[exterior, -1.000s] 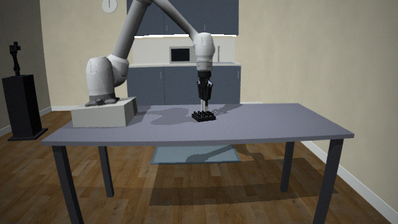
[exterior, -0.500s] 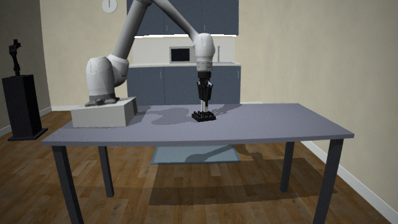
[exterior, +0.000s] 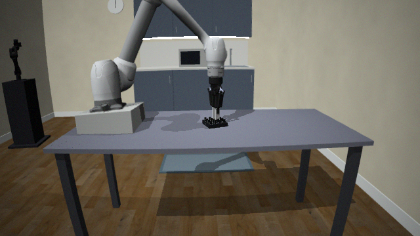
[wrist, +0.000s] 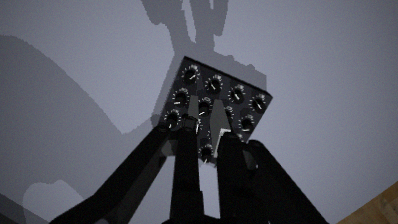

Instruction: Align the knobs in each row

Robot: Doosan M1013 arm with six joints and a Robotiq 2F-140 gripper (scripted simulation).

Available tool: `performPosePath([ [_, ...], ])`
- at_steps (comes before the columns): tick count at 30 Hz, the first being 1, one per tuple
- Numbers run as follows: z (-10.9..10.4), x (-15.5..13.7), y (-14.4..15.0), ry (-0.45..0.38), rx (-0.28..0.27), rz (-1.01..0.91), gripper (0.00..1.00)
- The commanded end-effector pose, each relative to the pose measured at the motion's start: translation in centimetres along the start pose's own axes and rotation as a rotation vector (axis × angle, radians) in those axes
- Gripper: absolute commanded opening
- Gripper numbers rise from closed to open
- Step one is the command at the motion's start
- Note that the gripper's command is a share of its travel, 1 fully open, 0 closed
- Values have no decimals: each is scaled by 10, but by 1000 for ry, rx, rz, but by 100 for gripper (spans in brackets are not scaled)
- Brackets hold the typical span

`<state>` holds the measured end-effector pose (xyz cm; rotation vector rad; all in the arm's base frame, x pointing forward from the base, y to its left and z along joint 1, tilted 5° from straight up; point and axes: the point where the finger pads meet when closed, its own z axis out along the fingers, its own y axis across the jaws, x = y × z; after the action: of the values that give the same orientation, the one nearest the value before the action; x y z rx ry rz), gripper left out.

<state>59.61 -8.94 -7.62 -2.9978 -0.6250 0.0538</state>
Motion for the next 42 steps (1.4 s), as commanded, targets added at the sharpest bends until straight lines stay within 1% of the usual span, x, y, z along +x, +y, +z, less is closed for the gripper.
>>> performPosePath([
  [1, 1, 0, 0, 0, 0, 0, 12],
  [38, 1, 0, 0, 0, 0, 0, 12],
  [39, 1, 0, 0, 0, 0, 0, 5],
  [42, 1, 0, 0, 0, 0, 0, 5],
])
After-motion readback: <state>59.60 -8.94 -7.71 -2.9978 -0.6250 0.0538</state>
